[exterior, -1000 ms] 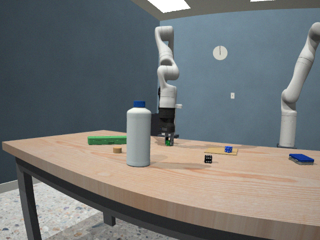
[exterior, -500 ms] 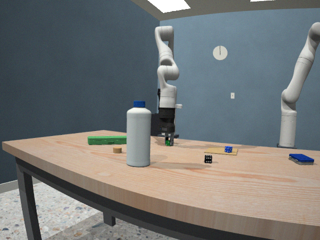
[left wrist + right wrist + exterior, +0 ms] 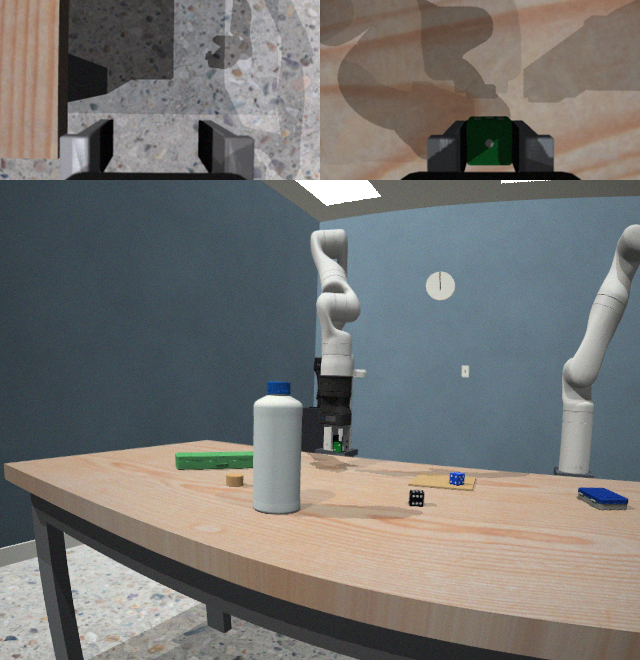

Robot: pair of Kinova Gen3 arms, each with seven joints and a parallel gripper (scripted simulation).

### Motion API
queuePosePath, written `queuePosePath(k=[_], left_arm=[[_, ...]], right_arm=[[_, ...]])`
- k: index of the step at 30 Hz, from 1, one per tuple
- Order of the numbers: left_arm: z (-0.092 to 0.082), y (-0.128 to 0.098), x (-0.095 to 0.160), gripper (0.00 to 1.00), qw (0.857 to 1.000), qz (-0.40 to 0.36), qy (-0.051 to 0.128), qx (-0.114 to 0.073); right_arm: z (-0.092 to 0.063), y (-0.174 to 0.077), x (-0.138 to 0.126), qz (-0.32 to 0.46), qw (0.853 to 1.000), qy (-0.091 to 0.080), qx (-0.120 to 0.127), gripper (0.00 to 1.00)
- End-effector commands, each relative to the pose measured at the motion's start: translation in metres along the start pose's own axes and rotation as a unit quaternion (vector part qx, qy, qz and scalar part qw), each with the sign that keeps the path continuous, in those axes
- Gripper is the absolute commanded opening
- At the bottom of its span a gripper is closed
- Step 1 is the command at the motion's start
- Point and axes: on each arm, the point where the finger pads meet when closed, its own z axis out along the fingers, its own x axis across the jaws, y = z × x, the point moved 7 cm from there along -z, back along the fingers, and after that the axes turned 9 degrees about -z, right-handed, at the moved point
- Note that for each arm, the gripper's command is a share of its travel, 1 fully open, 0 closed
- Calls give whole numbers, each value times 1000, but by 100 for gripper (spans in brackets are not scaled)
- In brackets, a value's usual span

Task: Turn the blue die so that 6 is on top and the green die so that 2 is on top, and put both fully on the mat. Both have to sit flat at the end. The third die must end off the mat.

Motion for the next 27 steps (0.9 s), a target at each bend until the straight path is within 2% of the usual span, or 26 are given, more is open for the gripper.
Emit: queuePosePath(k=[1,2,7,10,27], left_arm=[[0,-1,-2,100,1000,1,-3,3],[0,-1,-2,100,1000,1,-3,3],[0,-1,-2,100,1000,1,-3,3],[0,-1,-2,100,1000,1,-3,3],[0,-1,-2,100,1000,1,-3,3]], right_arm=[[-24,5,0,1,1000,5,-9,49],[-24,5,0,1,1000,5,-9,49],[-46,5,0,1,1000,5,-9,49],[-51,5,0,1,1000,5,-9,49],[-52,5,0,-4,1000,5,-9,49]])
